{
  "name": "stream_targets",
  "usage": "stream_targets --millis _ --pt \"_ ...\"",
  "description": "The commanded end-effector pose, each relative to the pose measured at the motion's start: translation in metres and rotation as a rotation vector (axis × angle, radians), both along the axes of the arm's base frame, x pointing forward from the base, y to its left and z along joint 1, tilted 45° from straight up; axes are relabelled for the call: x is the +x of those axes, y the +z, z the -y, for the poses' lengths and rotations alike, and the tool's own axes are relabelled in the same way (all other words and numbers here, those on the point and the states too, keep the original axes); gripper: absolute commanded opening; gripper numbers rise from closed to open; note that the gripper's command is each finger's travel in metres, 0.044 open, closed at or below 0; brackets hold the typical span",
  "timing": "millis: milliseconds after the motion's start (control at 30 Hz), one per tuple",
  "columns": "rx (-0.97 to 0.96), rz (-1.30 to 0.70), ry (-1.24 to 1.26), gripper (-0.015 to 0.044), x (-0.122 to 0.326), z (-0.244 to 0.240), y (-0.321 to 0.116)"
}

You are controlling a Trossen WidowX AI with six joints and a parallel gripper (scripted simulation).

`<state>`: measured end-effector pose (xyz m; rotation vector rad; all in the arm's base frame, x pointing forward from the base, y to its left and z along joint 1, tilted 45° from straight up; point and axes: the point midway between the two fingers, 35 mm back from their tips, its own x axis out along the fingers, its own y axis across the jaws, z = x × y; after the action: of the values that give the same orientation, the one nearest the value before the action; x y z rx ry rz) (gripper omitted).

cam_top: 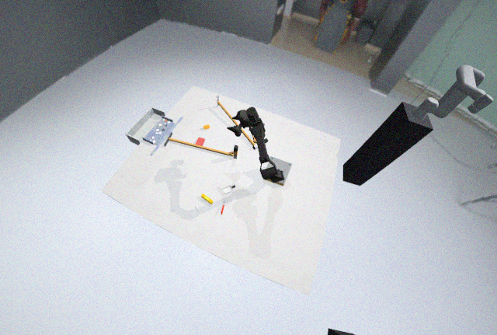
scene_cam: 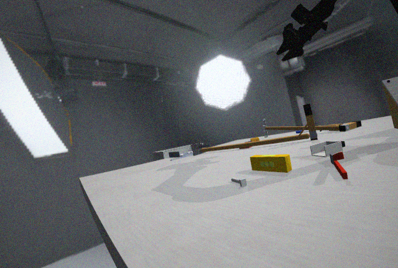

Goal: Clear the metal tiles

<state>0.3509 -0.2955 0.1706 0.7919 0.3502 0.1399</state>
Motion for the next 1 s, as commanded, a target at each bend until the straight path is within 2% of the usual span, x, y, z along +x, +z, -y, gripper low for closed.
stream_targets --millis 0,967 --pt "-0.007 -0.027 0.030 0.0440 0.017 -0.004 -0.008" --pt "-0.023 -0.184 0.253 0.0440 0.114 -0.058 -0.061"
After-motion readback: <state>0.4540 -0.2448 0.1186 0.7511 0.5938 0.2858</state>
